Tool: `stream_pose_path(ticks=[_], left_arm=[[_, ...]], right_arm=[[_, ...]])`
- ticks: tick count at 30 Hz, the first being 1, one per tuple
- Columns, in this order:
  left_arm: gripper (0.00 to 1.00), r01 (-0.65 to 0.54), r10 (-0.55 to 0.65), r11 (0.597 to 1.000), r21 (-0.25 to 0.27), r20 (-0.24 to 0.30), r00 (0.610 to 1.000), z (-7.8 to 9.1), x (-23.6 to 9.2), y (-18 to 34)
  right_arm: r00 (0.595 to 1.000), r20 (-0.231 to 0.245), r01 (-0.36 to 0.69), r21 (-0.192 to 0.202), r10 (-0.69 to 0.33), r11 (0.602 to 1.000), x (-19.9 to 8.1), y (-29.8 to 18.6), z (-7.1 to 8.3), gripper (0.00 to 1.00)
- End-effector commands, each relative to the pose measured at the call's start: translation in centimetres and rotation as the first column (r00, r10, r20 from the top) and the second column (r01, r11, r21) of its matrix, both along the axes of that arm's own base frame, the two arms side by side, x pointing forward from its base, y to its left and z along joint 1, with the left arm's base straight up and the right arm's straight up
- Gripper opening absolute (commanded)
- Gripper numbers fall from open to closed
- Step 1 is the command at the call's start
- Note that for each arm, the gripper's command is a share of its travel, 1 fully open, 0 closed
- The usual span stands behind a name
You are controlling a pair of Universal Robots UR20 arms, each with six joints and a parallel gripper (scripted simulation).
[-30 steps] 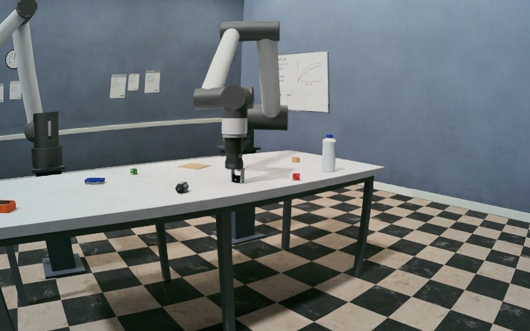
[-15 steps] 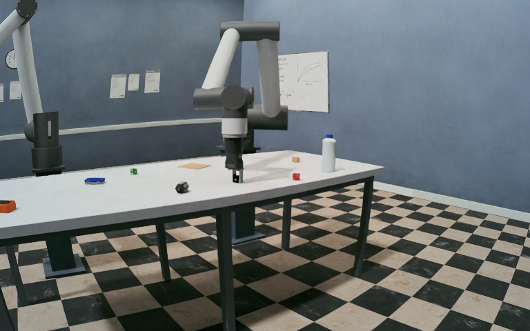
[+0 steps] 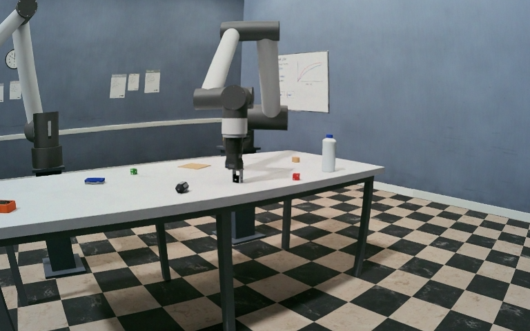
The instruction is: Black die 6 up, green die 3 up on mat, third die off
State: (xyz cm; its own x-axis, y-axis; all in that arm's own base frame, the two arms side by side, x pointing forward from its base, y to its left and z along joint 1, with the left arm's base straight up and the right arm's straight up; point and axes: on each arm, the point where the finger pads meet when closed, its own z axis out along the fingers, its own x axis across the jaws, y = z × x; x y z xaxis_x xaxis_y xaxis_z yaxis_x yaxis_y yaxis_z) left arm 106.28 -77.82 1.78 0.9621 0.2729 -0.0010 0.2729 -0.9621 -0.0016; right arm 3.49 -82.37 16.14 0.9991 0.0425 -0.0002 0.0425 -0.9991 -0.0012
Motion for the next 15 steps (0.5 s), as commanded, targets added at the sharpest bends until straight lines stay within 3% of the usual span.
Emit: stream_pose_path(ticks=[1, 10, 15], left_arm=[[0.57, 0.0, 0.0, 1.0, -0.001, 0.001, 1.0, 0.2, 0.1, -0.1], [0.57, 0.0, 0.0, 1.0, -0.001, 0.001, 1.0, 0.5, 0.1, -0.1], [0.57, 0.0, 0.0, 1.0, -0.001, 0.001, 1.0, 2.8, 0.1, -0.1]], right_arm=[[1.0, 0.0, 0.0, -0.001, 0.0, 1.0, 0.0, 0.0, 0.1, 1.0], [1.0, 0.0, 0.0, -0.001, 0.0, 1.0, 0.0, 0.0, 0.1, 1.0], [1.0, 0.0, 0.0, -0.001, 0.0, 1.0, 0.0, 0.0, 0.1, 1.0]])
